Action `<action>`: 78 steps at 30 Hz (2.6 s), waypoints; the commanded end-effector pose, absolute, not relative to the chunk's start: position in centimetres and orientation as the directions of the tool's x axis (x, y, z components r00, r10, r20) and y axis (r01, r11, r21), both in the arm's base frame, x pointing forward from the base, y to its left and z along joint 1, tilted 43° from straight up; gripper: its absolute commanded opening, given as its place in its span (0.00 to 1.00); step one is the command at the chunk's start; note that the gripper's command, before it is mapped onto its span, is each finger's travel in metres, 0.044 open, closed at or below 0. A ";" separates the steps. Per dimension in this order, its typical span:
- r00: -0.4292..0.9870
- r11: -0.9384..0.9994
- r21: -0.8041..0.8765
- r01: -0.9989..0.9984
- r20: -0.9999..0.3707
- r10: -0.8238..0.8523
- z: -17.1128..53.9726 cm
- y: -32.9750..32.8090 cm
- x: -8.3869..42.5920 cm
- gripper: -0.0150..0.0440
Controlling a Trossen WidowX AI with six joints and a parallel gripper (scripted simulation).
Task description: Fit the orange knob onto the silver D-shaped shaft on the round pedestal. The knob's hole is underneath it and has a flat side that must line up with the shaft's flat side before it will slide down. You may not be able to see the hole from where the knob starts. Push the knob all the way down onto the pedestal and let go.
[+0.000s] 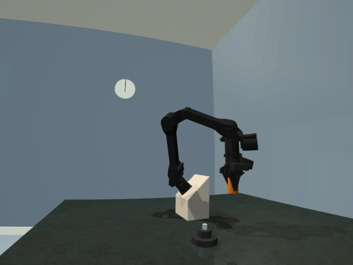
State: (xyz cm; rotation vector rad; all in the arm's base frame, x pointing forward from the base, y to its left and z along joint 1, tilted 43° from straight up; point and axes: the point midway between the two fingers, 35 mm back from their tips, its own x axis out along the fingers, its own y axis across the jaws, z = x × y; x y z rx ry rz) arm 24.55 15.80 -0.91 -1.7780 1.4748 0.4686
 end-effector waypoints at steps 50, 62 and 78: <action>0.150 0.060 -0.248 -0.967 -0.743 -0.653 -11.5 7.3 29.0 0.66; 0.151 0.057 -0.245 -0.968 -0.744 -0.651 -9.9 9.0 28.9 0.79; 0.152 0.050 -0.242 -0.969 -0.742 -0.653 -6.7 11.7 28.0 1.00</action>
